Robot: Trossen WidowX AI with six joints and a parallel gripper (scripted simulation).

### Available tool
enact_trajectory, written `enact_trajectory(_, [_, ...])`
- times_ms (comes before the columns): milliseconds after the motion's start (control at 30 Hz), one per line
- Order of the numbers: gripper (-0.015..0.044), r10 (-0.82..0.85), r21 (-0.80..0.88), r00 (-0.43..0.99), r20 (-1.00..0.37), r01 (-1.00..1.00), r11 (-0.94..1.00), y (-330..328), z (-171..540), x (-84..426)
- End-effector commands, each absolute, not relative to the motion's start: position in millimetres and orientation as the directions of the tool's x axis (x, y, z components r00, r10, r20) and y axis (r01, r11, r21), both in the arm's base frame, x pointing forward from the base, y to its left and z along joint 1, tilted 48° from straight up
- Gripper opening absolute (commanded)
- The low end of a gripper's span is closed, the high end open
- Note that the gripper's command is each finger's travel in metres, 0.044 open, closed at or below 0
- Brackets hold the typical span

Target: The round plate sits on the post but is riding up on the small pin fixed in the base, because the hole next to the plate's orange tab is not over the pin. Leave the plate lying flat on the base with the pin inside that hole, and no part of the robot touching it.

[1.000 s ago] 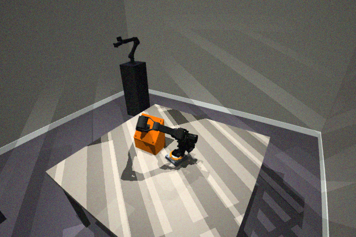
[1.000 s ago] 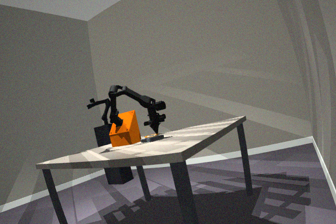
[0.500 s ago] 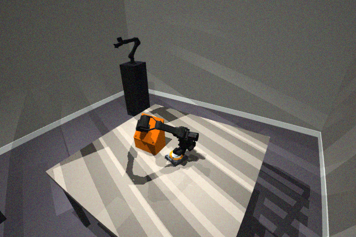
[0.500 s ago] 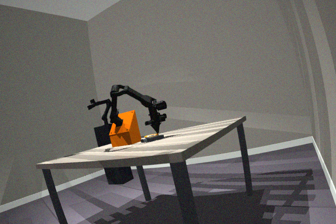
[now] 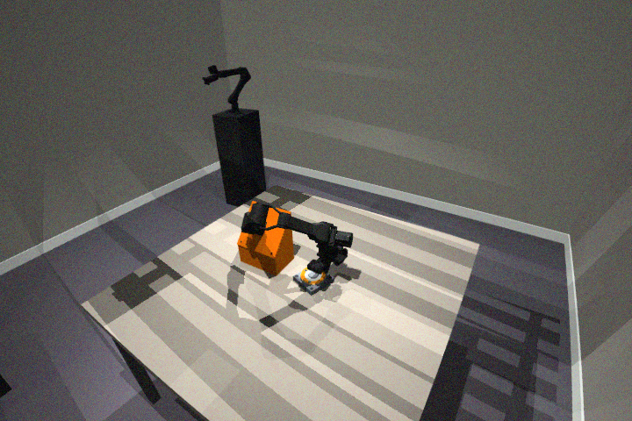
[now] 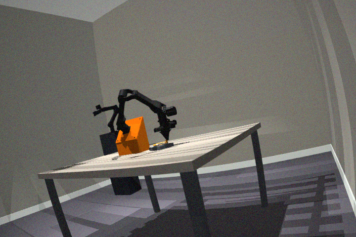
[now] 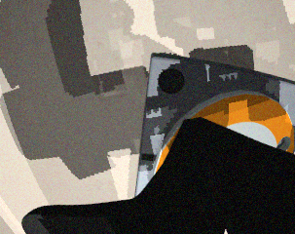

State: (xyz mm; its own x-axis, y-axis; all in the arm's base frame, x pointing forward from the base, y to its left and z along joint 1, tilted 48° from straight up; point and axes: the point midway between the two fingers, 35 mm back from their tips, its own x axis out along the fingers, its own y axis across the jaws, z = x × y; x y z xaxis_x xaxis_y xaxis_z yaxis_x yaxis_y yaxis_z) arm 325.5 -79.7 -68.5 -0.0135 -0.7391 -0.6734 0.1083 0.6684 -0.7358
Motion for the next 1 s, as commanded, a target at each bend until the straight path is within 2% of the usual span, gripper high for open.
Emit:
enact_trajectory(0, [0.0000,-0.737,-0.736,-0.025,-0.675,0.097,0.671,-76.5,-75.0,318.9])
enact_trajectory(733, [0.0000,-0.737,-0.735,-0.025,-0.676,0.096,0.671,-69.1,-84.2,307.9])
enact_trajectory(967, [0.0000,-0.735,-0.734,-0.024,-0.677,0.096,0.673,-47.2,-63.4,309.2])
